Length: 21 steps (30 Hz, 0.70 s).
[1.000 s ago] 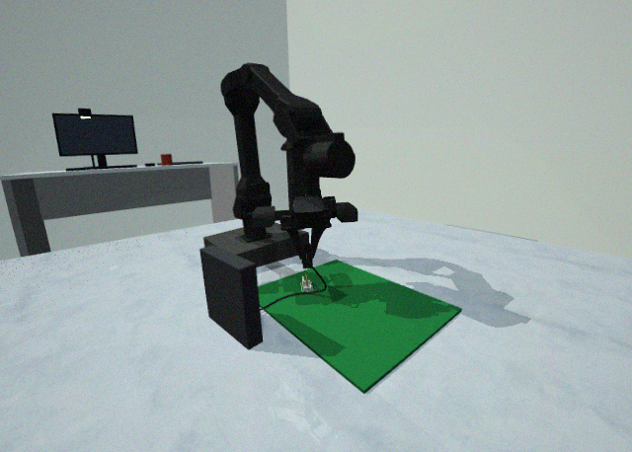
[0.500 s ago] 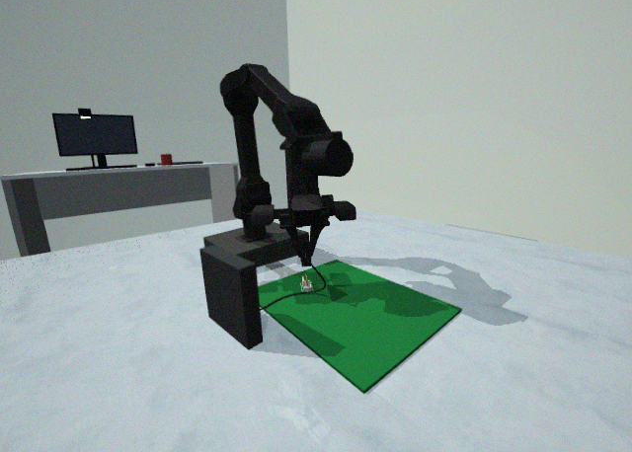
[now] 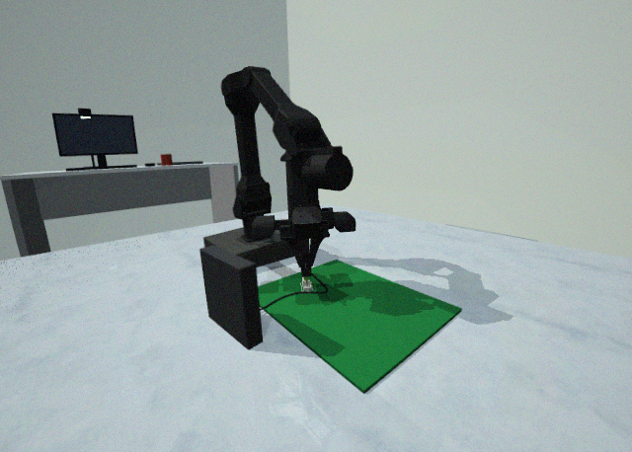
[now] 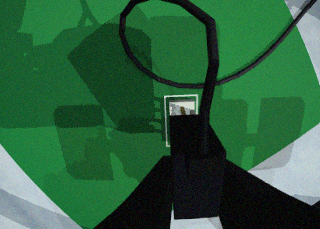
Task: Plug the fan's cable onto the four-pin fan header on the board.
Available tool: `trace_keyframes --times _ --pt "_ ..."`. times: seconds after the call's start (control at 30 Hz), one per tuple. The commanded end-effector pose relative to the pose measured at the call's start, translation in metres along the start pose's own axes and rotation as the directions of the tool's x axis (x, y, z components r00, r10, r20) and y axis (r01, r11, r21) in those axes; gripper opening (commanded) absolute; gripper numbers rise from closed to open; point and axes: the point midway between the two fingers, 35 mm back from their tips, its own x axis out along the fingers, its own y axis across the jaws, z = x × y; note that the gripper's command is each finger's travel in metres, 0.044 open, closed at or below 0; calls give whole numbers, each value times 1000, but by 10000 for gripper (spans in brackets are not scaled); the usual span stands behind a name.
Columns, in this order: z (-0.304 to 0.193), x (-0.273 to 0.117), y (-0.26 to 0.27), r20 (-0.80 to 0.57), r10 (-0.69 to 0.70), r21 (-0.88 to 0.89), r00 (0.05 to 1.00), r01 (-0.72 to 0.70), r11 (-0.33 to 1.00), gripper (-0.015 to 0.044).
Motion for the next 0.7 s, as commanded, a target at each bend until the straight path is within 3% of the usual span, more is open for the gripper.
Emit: trace_keyframes --times 0.0,0.67 --pt "0 1 0 0 -2 0 1000 2 1000 0" --pt "2 2 1 0 -2 -7 1000 2 1000 0"
